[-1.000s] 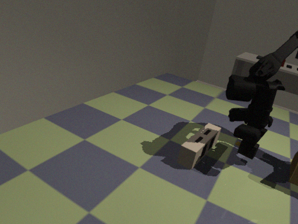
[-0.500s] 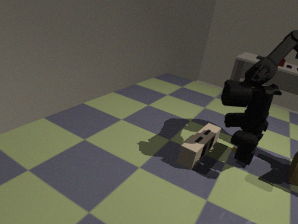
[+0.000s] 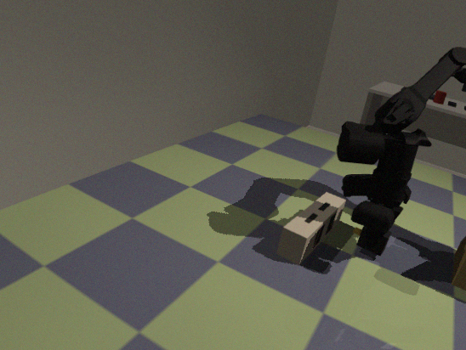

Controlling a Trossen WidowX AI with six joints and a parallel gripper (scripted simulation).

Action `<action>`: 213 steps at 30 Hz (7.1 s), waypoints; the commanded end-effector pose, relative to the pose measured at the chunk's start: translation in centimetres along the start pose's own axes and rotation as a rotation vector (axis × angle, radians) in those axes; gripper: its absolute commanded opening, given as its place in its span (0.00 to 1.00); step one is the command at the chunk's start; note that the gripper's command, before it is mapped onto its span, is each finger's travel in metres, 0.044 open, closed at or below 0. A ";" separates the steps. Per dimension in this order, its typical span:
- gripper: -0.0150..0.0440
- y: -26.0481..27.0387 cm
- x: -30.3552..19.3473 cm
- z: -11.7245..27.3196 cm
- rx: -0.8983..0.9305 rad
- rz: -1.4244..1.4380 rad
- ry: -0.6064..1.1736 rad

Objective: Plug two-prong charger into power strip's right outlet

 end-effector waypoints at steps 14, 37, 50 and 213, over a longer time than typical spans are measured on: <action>0.25 0.2 2.0 -0.2 -0.006 0.015 0.004; 0.25 0.2 3.6 -0.3 -0.007 0.021 0.004; 0.25 0.2 3.6 -0.3 -0.007 0.021 0.004; 0.25 -0.2 7.1 -0.4 -0.008 0.020 0.002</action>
Point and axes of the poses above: the point midway between the two fingers, 35 mm back from their tips, its own z axis back along the fingers, its own y axis across the jaws, x = y × z, the point moved 2 cm from there along z, back along the fingers, and after that the axes turned 6 degrees about z, right-handed, at the moved point
